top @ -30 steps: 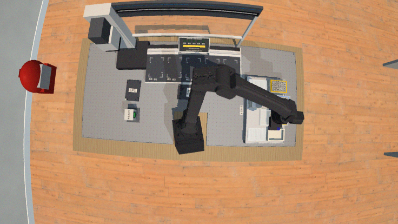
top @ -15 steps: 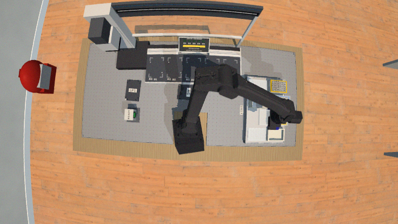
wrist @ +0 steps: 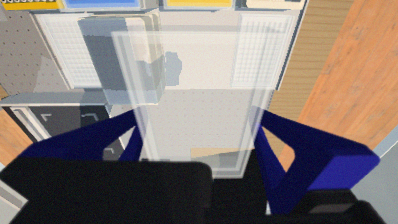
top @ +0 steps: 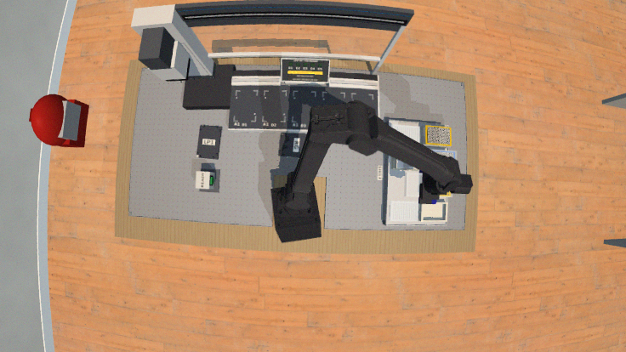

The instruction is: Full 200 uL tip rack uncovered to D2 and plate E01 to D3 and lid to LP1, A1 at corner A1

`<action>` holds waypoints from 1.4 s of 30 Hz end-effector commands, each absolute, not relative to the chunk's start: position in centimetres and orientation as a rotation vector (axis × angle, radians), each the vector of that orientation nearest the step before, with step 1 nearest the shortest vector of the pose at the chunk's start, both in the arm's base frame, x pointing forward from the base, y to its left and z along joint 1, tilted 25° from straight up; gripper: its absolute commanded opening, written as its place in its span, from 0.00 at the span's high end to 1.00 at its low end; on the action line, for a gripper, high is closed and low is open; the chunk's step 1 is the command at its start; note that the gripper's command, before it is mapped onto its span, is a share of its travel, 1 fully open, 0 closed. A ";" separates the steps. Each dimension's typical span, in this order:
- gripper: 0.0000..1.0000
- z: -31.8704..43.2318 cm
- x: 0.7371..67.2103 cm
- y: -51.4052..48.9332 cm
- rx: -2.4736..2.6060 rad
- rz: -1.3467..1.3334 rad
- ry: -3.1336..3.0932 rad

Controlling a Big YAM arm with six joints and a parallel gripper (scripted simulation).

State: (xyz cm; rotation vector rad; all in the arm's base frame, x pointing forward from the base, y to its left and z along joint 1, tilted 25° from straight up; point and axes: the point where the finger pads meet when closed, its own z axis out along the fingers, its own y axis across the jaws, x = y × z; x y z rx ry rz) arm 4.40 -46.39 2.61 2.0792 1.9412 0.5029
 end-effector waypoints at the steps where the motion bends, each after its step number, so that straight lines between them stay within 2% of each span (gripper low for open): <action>1: 1.00 2.0 5.1 -46.6 2.078 0.498 1.935; 11: 1.00 2.5 4.9 -47.0 2.069 0.454 1.912; 25: 1.00 -1.4 6.6 -46.3 2.078 0.499 1.935; 28: 1.00 0.2 5.8 -47.0 2.071 0.454 1.909; 42: 1.00 -3.7 7.6 -46.2 2.079 0.500 1.935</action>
